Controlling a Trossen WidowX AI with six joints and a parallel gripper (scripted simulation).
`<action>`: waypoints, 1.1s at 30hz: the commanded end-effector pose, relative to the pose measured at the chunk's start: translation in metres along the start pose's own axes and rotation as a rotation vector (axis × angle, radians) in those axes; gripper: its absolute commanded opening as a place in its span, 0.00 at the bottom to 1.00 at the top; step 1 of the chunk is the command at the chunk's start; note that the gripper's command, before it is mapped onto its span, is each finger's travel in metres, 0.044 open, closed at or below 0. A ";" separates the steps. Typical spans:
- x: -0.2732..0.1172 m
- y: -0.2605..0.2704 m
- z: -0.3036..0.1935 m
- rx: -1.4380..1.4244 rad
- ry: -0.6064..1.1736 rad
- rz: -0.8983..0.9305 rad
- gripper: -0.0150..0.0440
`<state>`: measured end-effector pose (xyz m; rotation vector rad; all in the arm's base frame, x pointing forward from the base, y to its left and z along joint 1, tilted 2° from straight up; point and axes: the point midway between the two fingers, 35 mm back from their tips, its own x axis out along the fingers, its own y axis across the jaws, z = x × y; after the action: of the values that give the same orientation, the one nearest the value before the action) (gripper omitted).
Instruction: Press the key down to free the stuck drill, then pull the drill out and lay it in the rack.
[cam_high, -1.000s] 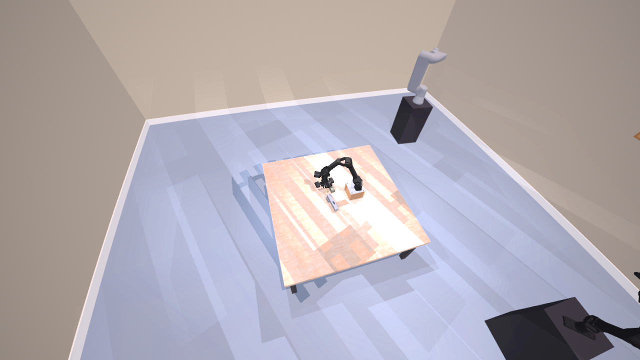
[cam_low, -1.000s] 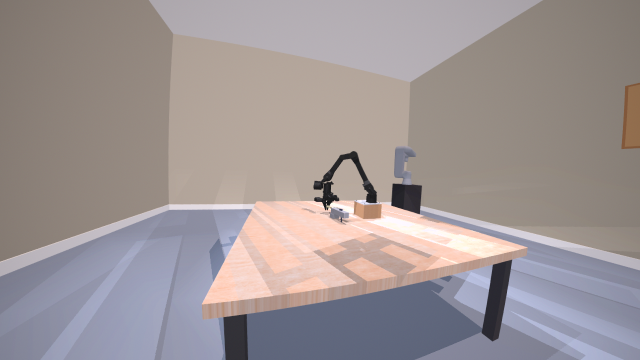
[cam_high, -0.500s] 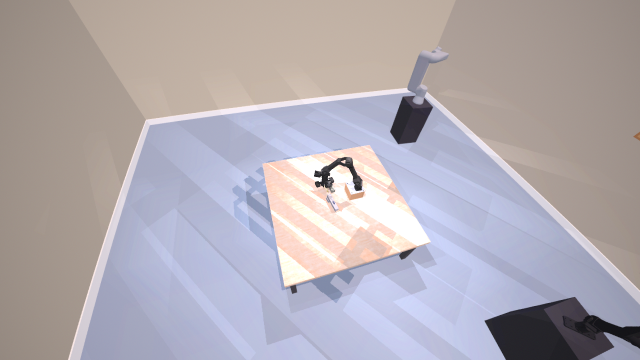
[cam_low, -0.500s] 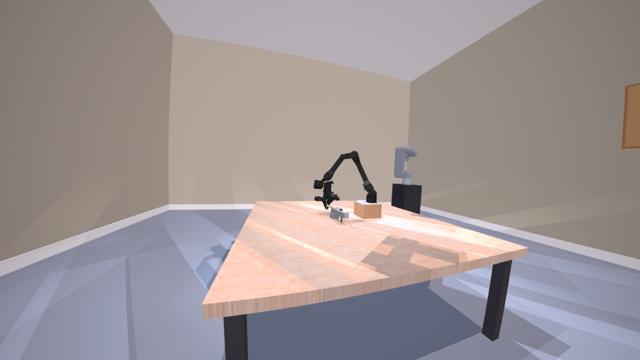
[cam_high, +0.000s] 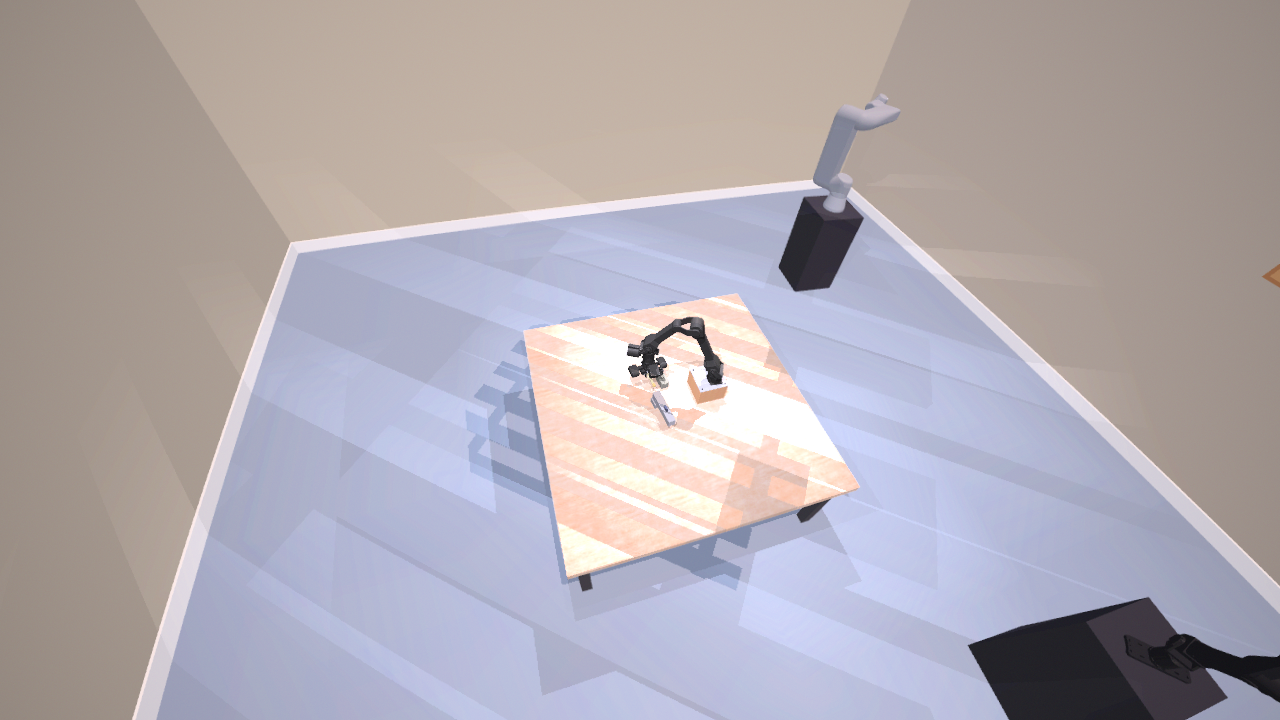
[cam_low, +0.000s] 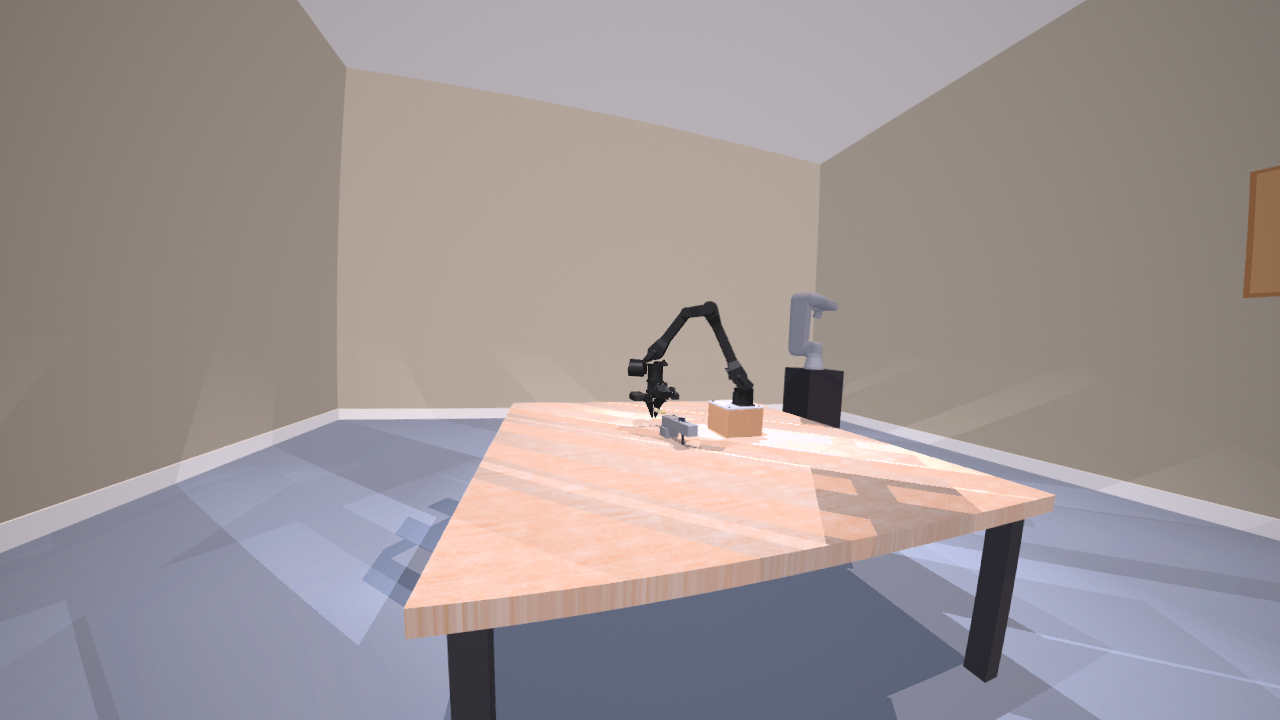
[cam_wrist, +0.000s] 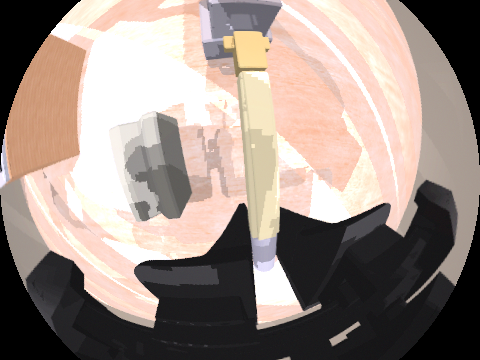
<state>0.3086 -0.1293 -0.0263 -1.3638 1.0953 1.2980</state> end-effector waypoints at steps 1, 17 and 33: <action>-0.003 -0.001 0.000 -0.005 -0.002 -0.006 0.25; -0.009 0.000 0.001 -0.005 -0.002 -0.006 0.25; -0.015 0.000 0.001 -0.005 -0.002 -0.006 0.25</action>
<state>0.3071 -0.1287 -0.0139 -1.3644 1.0949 1.2978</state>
